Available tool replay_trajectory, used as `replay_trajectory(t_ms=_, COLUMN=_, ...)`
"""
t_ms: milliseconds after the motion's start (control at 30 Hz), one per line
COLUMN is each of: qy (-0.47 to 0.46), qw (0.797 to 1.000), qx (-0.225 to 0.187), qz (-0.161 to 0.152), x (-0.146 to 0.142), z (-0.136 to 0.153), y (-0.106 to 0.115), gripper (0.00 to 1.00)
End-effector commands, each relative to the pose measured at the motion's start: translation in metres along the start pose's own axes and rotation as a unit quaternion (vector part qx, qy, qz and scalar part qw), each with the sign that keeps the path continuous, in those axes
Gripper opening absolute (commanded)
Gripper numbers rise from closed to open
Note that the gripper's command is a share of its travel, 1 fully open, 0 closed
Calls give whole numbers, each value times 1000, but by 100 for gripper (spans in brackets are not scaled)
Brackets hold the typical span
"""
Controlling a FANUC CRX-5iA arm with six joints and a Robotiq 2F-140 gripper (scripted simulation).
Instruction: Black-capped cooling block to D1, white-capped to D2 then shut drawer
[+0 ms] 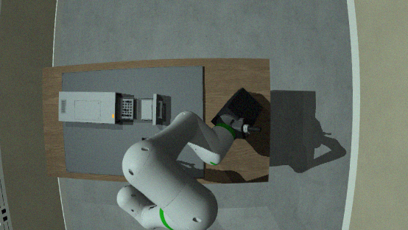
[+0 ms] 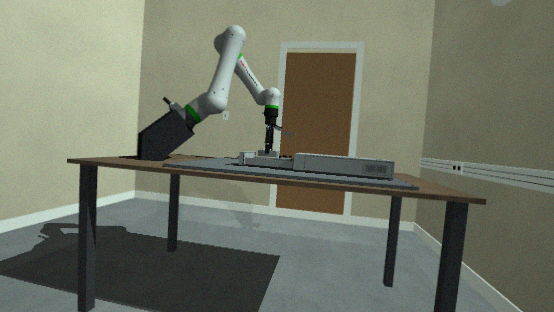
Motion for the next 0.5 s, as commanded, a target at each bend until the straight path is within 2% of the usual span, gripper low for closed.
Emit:
replay_trajectory(t_ms=0, qy=0, qw=1000, qx=1, qz=0, x=0, z=-1, y=0, gripper=10)
replay_trajectory(t_ms=467, qy=0, qw=1000, qx=1, qz=0, x=0, z=-1, y=-2, gripper=10)
Point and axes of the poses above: the point where the finger pads meet when closed, its own y axis back along the fingers, its own x axis across the jaws, z = x × y, the point moved 5 cm from there along y, back along the fingers, and after that the axes turned 4 degrees about y, right-handed, at the moved point
